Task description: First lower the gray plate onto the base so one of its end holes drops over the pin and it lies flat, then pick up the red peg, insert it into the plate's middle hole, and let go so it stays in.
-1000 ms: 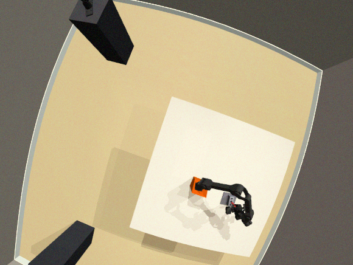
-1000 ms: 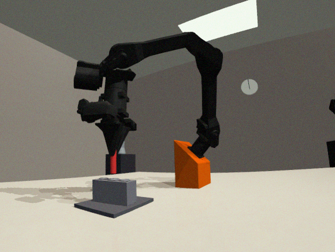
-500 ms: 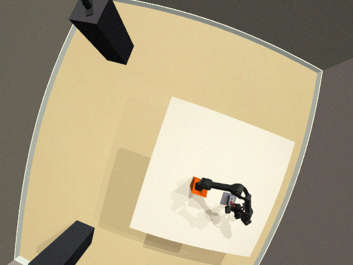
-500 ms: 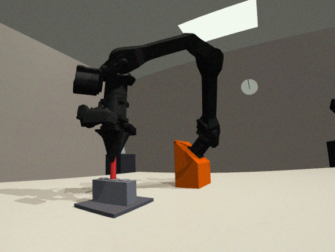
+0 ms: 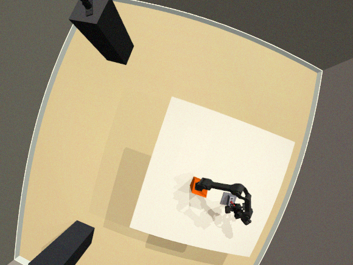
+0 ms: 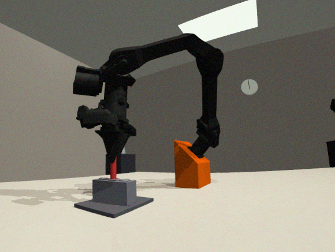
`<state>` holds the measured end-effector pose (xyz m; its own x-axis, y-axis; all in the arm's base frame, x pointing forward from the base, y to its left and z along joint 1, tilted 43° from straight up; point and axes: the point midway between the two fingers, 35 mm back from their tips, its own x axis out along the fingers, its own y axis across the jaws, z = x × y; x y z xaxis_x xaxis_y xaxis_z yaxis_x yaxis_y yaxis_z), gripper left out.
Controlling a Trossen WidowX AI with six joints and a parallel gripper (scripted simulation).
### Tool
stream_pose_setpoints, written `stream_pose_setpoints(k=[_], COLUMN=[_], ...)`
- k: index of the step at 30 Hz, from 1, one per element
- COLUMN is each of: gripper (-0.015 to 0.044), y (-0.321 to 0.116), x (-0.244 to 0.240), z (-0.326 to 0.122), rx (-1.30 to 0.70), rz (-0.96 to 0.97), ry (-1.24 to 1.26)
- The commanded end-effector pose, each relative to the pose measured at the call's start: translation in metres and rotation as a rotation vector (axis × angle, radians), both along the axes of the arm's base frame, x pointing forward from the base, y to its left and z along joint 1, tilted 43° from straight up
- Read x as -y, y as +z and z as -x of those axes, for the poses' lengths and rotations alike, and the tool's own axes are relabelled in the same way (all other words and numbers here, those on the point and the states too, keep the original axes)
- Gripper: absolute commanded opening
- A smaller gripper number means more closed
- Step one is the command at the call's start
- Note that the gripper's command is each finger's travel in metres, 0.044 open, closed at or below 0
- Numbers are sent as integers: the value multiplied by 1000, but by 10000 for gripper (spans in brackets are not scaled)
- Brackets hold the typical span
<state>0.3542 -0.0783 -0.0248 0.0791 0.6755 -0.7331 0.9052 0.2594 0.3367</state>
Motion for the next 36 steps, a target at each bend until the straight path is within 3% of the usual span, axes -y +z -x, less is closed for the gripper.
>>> stream_pose_setpoints(k=[1, 15, 21, 36], gripper=[0, 0, 150, 150], y=[0, -1, -1, 3], x=[-1, -2, -2, 1], z=[0, 0, 0, 0], rx=[0, 1, 1, -4], rz=[0, 0, 0, -3], ry=[0, 5, 5, -5])
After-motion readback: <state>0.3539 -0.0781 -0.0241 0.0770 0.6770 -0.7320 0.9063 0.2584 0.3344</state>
